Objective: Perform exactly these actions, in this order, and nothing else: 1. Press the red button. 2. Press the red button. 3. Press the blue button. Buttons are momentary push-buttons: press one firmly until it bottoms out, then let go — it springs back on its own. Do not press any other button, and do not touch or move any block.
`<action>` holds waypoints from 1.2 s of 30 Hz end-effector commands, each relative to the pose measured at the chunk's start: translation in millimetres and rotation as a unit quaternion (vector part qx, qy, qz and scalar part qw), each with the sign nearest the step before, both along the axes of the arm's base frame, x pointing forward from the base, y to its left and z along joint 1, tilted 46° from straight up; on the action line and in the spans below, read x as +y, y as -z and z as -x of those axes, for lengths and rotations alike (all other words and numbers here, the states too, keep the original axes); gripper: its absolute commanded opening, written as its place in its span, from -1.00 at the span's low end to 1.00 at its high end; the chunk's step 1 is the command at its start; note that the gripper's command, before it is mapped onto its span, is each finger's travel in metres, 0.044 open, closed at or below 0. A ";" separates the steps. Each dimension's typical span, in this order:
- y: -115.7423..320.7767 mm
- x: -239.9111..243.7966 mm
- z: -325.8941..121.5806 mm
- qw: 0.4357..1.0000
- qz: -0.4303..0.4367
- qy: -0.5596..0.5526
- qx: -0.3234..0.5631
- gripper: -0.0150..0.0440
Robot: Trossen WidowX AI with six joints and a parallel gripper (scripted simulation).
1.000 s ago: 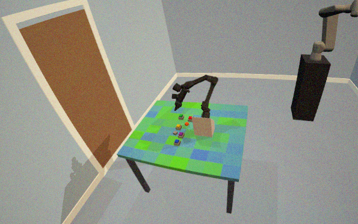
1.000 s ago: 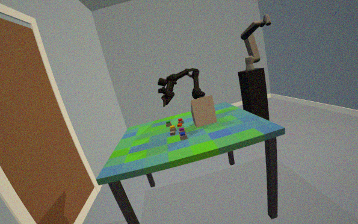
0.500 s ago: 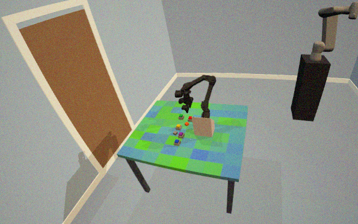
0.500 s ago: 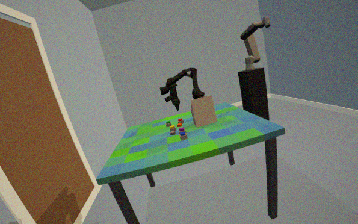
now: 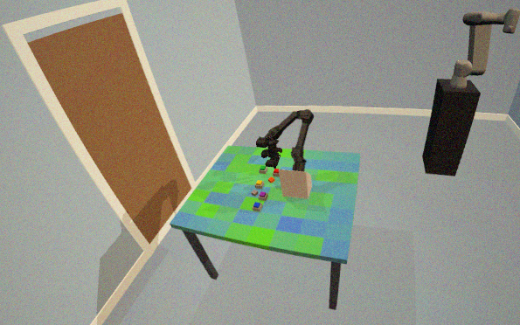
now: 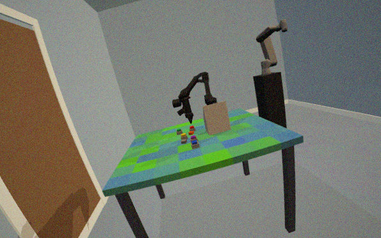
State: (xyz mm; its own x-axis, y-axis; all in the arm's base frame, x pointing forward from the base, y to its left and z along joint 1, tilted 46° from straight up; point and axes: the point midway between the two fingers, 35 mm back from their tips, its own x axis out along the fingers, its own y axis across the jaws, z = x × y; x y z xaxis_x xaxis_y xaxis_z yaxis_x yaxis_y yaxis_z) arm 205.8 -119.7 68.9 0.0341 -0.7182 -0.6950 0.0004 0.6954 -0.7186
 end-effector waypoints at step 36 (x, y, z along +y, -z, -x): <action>26.0 -28.2 -1.1 1.000 0.004 -0.002 0.002 -0.42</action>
